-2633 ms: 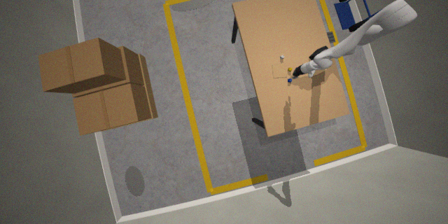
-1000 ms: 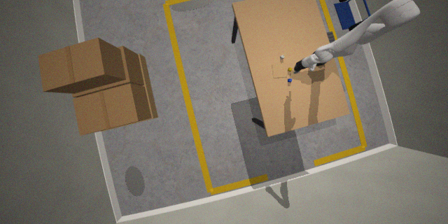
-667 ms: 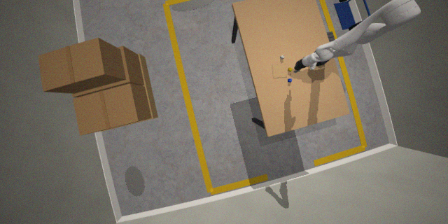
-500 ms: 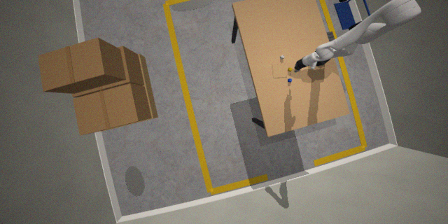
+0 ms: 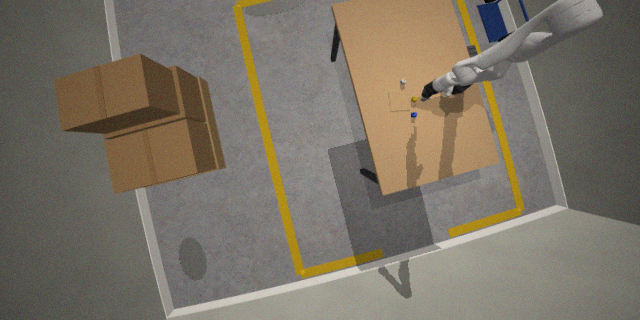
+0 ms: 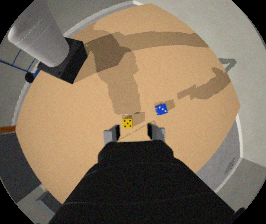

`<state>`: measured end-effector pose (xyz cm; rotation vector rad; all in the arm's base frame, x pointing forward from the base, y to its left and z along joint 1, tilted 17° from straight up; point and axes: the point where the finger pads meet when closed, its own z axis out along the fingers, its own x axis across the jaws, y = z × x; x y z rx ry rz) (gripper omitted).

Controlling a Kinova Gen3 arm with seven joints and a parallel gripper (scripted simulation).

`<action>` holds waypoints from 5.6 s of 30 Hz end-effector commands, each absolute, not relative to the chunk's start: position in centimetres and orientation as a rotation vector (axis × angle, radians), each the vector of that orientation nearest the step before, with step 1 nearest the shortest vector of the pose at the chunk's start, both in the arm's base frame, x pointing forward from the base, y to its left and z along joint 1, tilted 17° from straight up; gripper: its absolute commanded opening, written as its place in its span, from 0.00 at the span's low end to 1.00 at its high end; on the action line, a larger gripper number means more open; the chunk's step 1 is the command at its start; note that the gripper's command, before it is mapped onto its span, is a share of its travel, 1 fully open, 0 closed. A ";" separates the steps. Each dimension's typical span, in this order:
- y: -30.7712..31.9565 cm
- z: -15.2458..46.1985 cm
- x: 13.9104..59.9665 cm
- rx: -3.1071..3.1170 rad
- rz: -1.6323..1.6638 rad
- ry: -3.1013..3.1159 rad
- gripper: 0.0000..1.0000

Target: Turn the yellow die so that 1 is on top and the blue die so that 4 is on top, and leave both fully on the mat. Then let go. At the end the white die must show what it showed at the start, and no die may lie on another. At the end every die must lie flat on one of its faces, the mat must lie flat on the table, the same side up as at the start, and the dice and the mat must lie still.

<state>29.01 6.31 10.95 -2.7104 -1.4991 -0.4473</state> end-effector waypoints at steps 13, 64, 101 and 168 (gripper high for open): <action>5.3 10.7 28.4 -2.701 -0.450 -1.520 1.00; 5.7 6.3 29.2 -2.696 -0.450 -1.530 0.87; 5.7 6.3 29.2 -2.696 -0.450 -1.530 0.87; 6.5 1.1 30.4 -2.696 -0.451 -1.530 0.87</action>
